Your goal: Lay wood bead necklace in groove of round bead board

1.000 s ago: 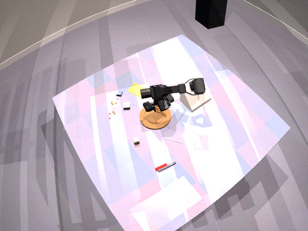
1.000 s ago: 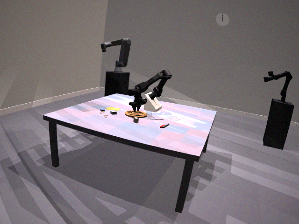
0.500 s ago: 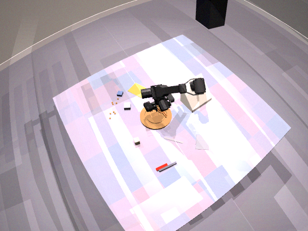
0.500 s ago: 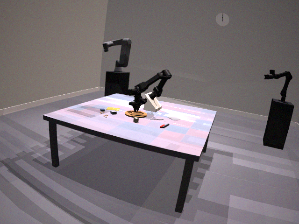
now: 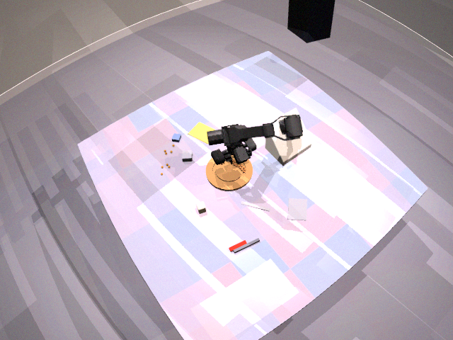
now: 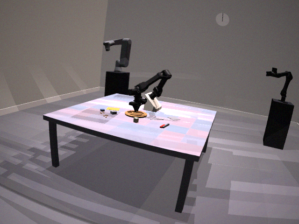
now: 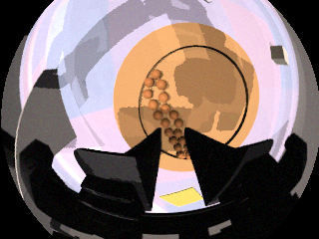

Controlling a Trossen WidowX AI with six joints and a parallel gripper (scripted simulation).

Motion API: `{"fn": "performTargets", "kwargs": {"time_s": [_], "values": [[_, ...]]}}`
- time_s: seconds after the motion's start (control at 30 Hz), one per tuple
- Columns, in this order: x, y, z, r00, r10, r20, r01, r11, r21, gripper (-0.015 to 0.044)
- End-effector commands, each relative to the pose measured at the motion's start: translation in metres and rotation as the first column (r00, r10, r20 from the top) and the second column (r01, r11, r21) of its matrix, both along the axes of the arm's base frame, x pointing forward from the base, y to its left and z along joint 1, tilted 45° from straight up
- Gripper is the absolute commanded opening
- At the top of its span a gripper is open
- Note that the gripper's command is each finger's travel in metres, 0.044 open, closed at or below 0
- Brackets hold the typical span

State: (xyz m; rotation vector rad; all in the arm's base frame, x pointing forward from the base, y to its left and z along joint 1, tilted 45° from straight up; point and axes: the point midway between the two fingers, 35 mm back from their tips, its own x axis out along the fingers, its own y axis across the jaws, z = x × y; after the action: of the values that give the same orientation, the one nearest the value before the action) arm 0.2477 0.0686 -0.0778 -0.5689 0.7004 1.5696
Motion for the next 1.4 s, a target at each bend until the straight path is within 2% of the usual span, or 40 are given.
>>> {"fn": "performTargets", "kwargs": {"time_s": [0.0,1.0,1.37], "values": [[-0.0001,0.0004,-0.0002,1.0,0.001,0.0,-0.001,1.0,0.0,0.0],[-0.0001,0.0004,-0.0002,1.0,0.001,0.0,-0.001,1.0,0.0,0.0],[0.0008,-0.0042,0.0042,1.0,-0.001,-0.009,0.001,1.0,0.004,0.0289]]}}
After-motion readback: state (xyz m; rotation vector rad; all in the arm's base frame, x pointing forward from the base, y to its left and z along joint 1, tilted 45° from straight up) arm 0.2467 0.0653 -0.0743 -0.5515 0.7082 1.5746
